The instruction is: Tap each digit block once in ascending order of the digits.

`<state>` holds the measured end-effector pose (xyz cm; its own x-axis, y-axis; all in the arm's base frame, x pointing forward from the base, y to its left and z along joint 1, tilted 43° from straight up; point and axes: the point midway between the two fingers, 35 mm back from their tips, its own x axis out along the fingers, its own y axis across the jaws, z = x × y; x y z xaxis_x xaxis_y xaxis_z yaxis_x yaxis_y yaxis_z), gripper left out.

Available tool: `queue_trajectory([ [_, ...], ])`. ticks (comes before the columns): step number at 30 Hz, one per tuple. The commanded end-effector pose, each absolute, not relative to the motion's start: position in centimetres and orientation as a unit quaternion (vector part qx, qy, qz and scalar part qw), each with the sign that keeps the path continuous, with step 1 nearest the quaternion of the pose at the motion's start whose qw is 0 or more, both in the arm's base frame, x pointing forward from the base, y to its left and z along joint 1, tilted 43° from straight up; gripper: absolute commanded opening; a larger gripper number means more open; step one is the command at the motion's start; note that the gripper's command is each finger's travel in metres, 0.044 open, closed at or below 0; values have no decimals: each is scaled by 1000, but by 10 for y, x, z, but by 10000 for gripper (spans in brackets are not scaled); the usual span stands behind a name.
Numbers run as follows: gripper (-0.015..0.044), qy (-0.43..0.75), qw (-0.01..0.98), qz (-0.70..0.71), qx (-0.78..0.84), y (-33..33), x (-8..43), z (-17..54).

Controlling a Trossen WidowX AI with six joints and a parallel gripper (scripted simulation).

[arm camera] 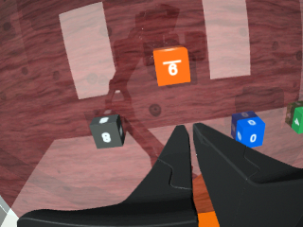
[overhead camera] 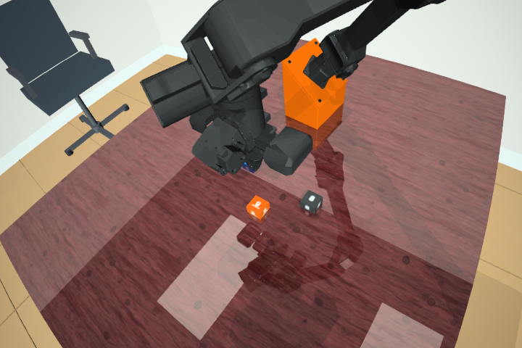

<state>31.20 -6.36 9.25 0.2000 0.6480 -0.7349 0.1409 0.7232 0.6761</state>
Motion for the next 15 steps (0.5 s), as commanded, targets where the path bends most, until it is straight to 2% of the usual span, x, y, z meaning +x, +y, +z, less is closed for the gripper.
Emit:
queue_trajectory([
  [1, 20, 600, 711, 184, 315, -66, 316, 97],
  [8, 20, 600, 711, 185, 316, -15, 333, 39],
  [15, 20, 599, 711, 186, 317, -13, 334, 37],
])
